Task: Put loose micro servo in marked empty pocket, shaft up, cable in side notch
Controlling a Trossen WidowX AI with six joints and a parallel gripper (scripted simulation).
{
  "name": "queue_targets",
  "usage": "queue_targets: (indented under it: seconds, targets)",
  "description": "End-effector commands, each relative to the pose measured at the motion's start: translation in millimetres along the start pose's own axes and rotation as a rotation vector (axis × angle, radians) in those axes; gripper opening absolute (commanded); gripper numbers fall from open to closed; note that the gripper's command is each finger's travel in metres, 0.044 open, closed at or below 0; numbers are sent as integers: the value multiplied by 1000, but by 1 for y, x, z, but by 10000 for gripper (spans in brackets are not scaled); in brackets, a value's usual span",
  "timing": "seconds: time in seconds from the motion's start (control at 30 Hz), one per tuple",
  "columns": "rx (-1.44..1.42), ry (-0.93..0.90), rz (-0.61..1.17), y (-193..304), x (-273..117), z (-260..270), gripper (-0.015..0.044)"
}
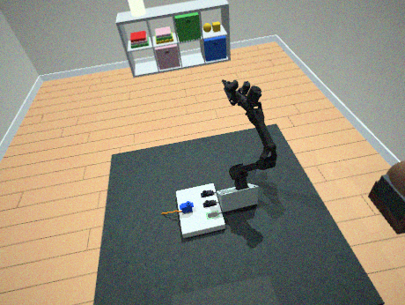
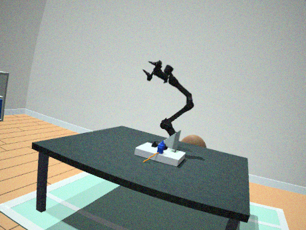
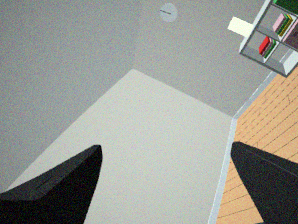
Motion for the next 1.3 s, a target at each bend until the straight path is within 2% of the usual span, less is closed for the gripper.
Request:
queue_targets:
  seconds: [0.0, 0.03, 0.63, 1.27]
  targets:
    - [-1, 2, 1, 0, 1, -1, 426]
    - [-3, 4, 2, 0, 1, -1, 440]
    - [-113, 151, 139, -1, 50, -62, 440]
    - [-264, 270, 374, 28, 97, -128, 440]
Point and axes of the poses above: the point midway between the two fingers, 35 mm back from their tips, its own x axis out along the fingers, its own z axis across the jaws, y = z × x, the point moved 8 cm from there along -x, back along the fingers, and after that the axes turned 8 degrees about x, right-handed, at the moved point
